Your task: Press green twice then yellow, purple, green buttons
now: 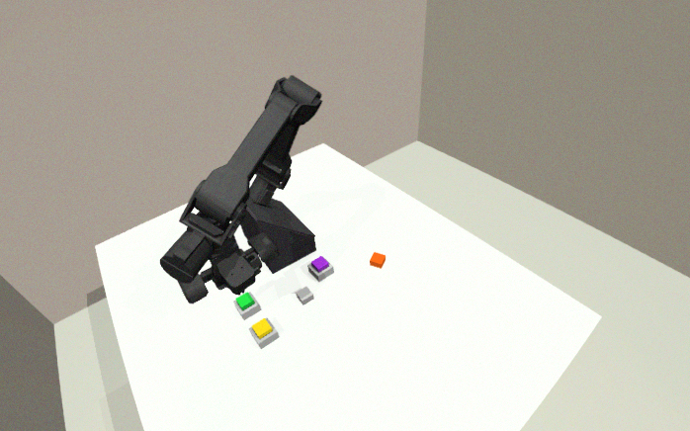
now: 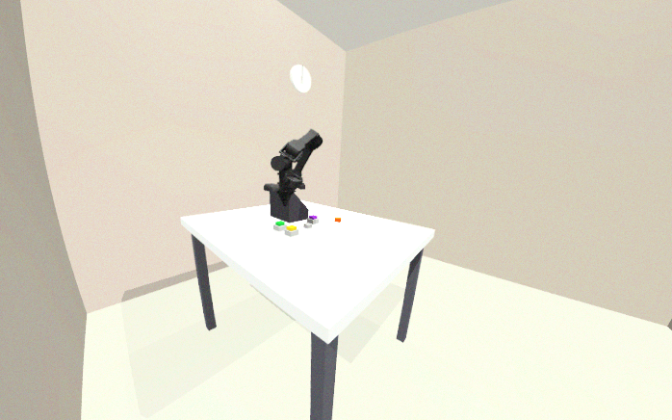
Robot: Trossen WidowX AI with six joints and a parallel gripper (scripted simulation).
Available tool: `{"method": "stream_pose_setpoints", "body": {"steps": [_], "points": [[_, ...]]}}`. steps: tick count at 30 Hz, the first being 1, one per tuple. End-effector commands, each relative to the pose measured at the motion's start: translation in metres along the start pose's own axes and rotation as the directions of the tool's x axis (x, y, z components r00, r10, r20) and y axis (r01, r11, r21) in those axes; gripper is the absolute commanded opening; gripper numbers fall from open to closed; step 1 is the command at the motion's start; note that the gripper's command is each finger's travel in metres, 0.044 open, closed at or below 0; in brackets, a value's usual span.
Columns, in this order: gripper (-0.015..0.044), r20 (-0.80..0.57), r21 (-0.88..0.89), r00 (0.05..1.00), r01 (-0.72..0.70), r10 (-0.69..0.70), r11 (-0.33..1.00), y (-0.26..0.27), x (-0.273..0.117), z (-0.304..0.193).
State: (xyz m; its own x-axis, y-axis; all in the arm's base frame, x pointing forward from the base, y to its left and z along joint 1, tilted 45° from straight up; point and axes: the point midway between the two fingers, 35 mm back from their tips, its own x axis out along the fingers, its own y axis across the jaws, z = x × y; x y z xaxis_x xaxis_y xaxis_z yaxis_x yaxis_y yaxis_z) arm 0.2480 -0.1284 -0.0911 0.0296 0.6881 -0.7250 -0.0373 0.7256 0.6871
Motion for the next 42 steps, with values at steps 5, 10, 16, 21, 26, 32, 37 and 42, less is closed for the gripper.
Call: {"method": "stream_pose_setpoints", "body": {"steps": [5, 10, 16, 21, 26, 32, 37, 42], "points": [[0.0020, -0.002, -0.006, 1.000, -0.009, 0.009, 1.000, 0.006, 0.003, 0.036], [0.0020, -0.001, -0.007, 1.000, -0.012, 0.012, 1.000, 0.007, 0.061, 0.037], [0.0020, -0.001, -0.007, 1.000, -0.012, 0.012, 1.000, 0.007, 0.065, 0.036], [0.0020, -0.001, -0.007, 1.000, -0.012, 0.012, 1.000, 0.007, 0.072, 0.037], [0.0020, -0.001, -0.007, 1.000, -0.012, 0.012, 1.000, 0.007, 0.080, 0.037], [0.0020, -0.001, -0.007, 1.000, -0.013, 0.013, 1.000, 0.008, 0.090, 0.037], [0.0020, -0.001, -0.007, 1.000, -0.014, 0.014, 1.000, 0.008, 0.098, 0.036], [0.0020, -0.001, -0.007, 1.000, -0.014, 0.014, 1.000, 0.008, 0.099, 0.036]]}}
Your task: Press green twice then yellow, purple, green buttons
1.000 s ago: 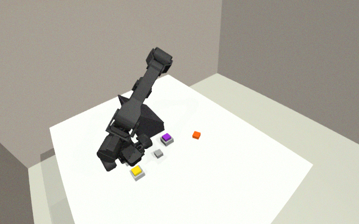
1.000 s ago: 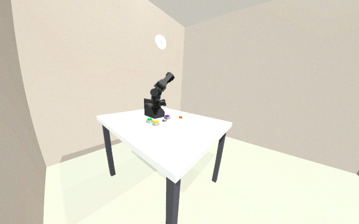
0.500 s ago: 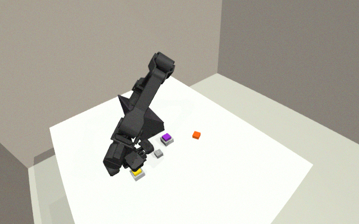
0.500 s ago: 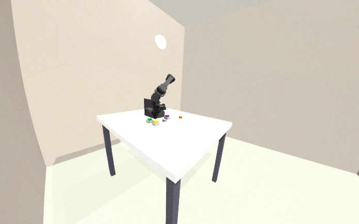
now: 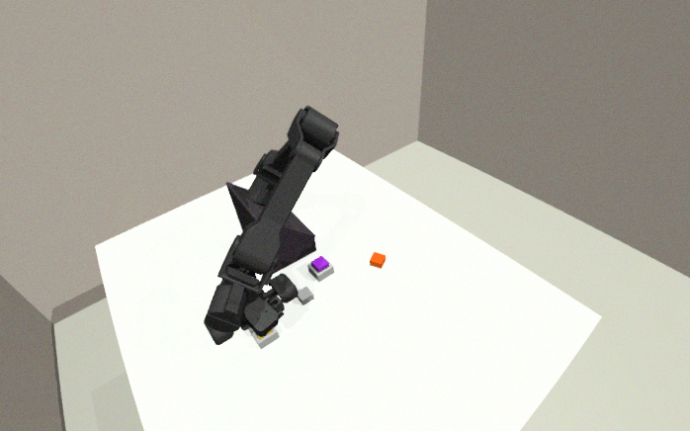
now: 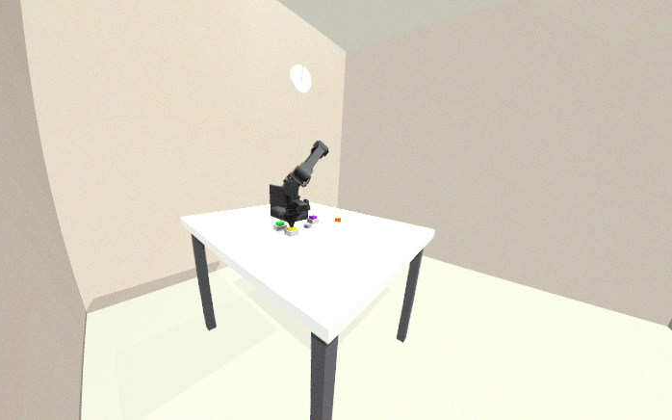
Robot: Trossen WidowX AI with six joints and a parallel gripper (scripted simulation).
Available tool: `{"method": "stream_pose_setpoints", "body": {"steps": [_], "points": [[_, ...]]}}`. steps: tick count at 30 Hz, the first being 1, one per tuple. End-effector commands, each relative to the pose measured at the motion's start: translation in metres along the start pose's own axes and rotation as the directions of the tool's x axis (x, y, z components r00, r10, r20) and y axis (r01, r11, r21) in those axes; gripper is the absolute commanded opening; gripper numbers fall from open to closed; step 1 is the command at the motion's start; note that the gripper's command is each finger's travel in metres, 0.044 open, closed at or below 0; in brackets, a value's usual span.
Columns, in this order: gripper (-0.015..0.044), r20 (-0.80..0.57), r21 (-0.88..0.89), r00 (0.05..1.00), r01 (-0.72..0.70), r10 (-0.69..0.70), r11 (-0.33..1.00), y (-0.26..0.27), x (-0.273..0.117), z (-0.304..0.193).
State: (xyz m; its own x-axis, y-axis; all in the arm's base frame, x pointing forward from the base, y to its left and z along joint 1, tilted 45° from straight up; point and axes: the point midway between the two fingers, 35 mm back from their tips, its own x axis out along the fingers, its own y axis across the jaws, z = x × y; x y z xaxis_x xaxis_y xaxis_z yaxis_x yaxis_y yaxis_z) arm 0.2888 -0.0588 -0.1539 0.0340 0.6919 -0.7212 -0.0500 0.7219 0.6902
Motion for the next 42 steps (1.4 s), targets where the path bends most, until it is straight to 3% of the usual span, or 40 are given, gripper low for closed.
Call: {"method": "stream_pose_setpoints", "body": {"steps": [1, 18, 22, 27, 31, 37, 42], "points": [[0.0020, -0.005, 0.006, 1.000, -0.009, 0.009, 1.000, 0.002, 0.004, -0.002], [0.0020, -0.005, 0.006, 1.000, -0.009, 0.009, 1.000, 0.002, 0.004, -0.002], [0.0020, -0.005, 0.005, 1.000, -0.006, 0.006, 1.000, 0.001, -0.027, -0.002], [0.0020, -0.006, 0.006, 1.000, -0.006, 0.006, 1.000, 0.001, -0.033, -0.001], [0.0020, -0.006, 0.006, 1.000, -0.004, 0.004, 1.000, 0.000, -0.089, -0.001], [0.0020, -0.006, 0.006, 1.000, -0.004, 0.004, 1.000, 0.002, -0.093, -0.001], [0.0020, -0.007, 0.010, 1.000, 0.000, 0.000, 1.000, 0.059, -0.102, -0.003]]}}
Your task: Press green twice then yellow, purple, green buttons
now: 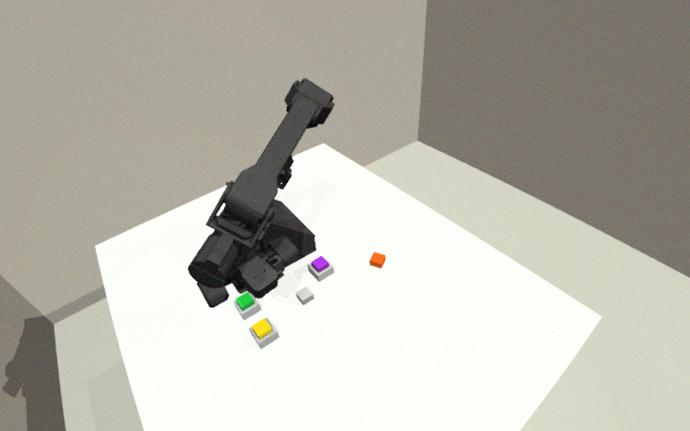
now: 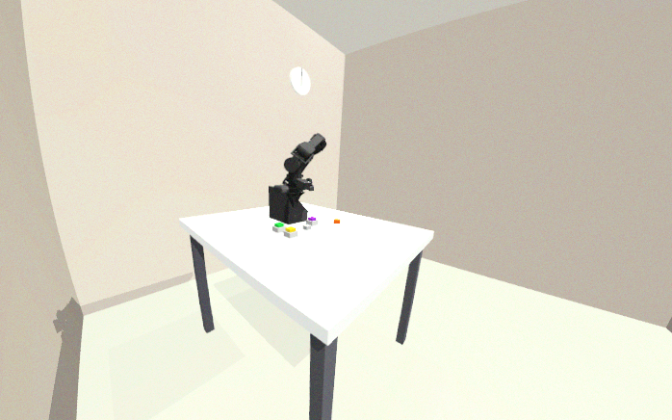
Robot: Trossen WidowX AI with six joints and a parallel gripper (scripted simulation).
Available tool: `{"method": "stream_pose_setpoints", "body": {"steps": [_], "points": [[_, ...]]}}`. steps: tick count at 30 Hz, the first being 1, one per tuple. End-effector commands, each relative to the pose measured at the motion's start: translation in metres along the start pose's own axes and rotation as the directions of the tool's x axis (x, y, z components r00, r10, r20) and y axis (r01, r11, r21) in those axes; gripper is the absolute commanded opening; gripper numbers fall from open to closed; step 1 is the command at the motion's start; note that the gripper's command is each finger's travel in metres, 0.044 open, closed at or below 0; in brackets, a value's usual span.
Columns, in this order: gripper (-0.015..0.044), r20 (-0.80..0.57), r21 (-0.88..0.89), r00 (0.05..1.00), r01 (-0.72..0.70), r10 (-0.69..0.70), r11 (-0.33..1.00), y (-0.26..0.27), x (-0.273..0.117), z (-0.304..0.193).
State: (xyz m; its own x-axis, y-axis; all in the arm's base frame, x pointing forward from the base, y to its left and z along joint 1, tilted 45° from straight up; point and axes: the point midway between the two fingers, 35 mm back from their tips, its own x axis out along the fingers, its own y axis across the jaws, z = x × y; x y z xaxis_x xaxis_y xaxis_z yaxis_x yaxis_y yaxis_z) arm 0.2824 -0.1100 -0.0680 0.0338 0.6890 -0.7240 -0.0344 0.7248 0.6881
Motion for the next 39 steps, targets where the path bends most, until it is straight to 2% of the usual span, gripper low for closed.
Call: {"method": "stream_pose_setpoints", "body": {"steps": [1, 9, 14, 22, 27, 39], "points": [[0.0020, -0.007, -0.005, 1.000, -0.004, 0.004, 1.000, 0.049, -0.006, -0.003], [0.0020, -0.009, -0.003, 1.000, -0.011, 0.011, 1.000, 0.142, -0.004, -0.038], [0.0020, -0.012, -0.003, 1.000, -0.020, 0.020, 1.000, 0.182, 0.003, -0.069], [0.0020, -0.012, -0.003, 1.000, -0.020, 0.020, 1.000, 0.183, 0.006, -0.070], [0.0020, -0.011, -0.003, 1.000, -0.023, 0.023, 1.000, 0.185, 0.063, -0.070], [0.0020, -0.011, -0.003, 1.000, -0.023, 0.023, 1.000, 0.185, 0.073, -0.071]]}}
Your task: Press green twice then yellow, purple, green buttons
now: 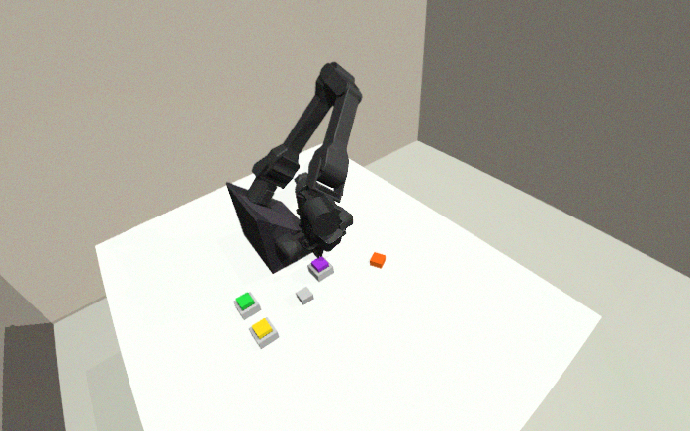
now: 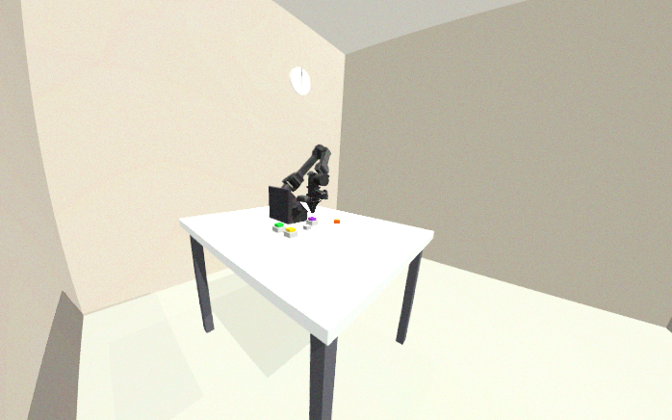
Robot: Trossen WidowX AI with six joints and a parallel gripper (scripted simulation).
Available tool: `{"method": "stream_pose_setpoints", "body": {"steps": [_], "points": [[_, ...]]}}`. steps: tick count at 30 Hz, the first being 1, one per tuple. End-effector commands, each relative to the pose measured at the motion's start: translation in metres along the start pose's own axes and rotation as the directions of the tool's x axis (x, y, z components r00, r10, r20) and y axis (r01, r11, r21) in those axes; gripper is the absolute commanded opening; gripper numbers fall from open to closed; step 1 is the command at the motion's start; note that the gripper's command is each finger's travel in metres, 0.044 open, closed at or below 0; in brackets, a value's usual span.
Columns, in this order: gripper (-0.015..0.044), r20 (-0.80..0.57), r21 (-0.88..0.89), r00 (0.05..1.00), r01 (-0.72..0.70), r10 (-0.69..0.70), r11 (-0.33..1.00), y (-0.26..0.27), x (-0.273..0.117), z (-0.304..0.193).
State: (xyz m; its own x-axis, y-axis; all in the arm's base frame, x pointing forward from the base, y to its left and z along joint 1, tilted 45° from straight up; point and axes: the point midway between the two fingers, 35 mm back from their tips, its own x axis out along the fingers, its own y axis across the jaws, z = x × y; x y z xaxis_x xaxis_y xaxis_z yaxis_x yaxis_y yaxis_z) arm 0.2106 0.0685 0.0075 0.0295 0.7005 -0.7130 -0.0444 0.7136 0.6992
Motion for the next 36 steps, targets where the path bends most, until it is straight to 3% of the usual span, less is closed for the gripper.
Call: {"method": "stream_pose_setpoints", "body": {"steps": [1, 17, 36], "points": [[0.0020, -0.008, 0.006, 1.000, -0.007, 0.007, 1.000, 0.001, 0.009, -0.003], [0.0020, -0.008, 0.007, 1.000, -0.010, 0.010, 1.000, 0.002, 0.034, -0.004], [0.0020, -0.008, 0.007, 1.000, -0.010, 0.010, 1.000, 0.002, 0.034, -0.004]]}}
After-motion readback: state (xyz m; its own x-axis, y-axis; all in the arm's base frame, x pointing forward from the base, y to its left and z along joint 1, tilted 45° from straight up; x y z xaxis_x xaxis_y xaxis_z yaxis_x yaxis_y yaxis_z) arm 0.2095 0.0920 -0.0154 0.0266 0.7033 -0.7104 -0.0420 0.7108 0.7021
